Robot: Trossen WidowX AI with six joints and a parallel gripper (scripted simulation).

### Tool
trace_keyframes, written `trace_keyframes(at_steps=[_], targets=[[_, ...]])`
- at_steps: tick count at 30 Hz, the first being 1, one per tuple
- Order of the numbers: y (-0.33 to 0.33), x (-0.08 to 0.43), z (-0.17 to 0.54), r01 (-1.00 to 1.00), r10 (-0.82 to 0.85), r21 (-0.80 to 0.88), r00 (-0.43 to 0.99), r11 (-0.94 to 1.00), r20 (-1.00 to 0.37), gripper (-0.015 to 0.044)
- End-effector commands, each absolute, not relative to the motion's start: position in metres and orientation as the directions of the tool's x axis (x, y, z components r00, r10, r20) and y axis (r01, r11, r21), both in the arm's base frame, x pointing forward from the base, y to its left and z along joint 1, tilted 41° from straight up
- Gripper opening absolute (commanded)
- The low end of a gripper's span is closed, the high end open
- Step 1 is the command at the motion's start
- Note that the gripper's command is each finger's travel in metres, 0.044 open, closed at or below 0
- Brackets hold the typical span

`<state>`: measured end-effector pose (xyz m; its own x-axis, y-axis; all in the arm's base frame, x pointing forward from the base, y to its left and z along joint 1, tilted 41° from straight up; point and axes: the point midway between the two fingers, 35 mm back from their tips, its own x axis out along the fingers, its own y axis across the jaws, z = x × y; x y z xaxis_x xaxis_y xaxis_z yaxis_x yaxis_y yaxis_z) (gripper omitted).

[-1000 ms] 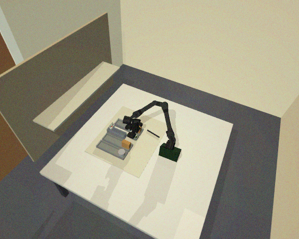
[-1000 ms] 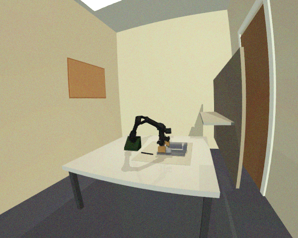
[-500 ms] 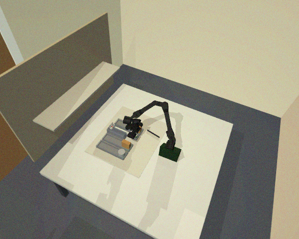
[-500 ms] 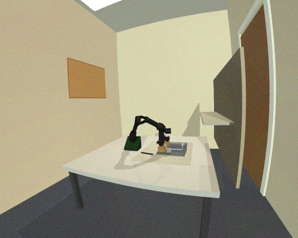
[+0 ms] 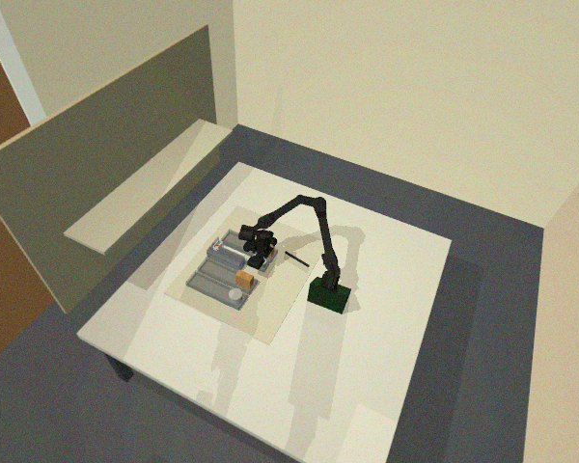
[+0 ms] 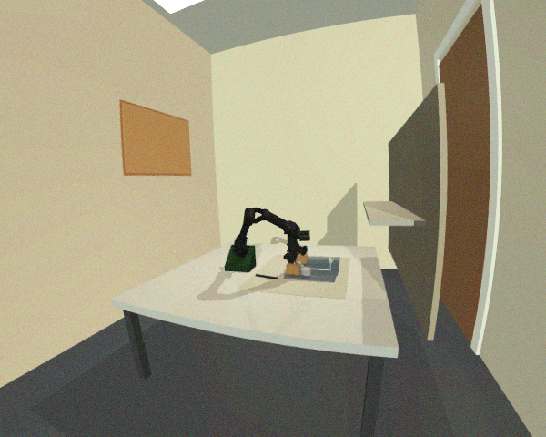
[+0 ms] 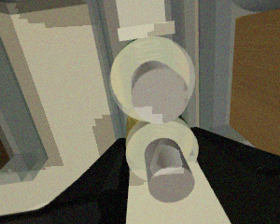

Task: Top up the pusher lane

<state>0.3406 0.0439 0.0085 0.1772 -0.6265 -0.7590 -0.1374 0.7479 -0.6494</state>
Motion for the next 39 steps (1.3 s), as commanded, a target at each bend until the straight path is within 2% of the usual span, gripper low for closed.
trace_keyframes(at_steps=[1, 16, 27, 39], targets=[[0.043, 0.342, 0.009, -0.129, -0.629, -0.653, 0.188, 0.746, -0.755, 0.0000], [0.044, 0.339, 0.008, -0.129, -0.629, -0.653, 0.188, 0.746, -0.755, 0.0000], [0.044, 0.339, 0.008, -0.129, -0.629, -0.653, 0.188, 0.746, -0.755, 0.0277], [0.056, 0.335, 0.023, -0.129, -0.628, -0.653, 0.188, 0.746, -0.755, 0.0277]])
